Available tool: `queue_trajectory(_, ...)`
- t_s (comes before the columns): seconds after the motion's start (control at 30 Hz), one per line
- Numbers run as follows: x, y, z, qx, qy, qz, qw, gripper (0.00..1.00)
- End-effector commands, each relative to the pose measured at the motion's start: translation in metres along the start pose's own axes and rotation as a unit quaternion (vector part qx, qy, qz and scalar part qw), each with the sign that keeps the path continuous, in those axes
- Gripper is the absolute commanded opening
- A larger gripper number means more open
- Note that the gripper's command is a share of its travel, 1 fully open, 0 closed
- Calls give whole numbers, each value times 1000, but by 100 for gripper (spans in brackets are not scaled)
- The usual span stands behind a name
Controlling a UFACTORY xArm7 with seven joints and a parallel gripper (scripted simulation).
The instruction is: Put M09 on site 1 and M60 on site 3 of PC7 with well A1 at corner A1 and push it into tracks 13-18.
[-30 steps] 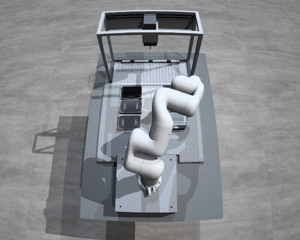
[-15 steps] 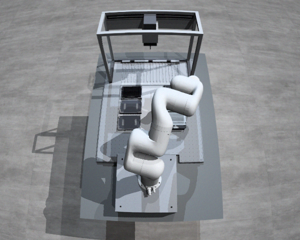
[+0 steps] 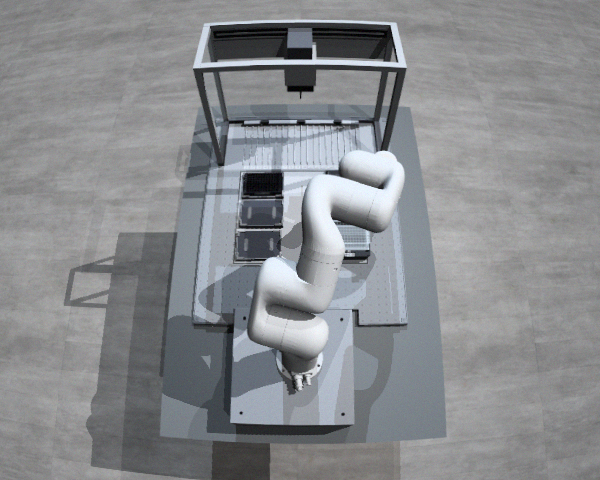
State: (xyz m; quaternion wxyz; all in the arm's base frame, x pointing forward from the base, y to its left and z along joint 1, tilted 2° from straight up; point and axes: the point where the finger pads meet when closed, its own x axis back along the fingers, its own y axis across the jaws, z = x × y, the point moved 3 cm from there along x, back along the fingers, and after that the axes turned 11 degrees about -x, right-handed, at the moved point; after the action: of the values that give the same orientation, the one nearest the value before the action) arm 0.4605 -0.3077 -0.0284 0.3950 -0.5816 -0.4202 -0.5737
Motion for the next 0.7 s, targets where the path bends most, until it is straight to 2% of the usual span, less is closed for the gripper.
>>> queue_trajectory(0.0, 1, 1, 2, 0, 0, -2, 1000, 100)
queue_trajectory(0.67, 1, -1, 11, 0, 0, -2, 1000, 100)
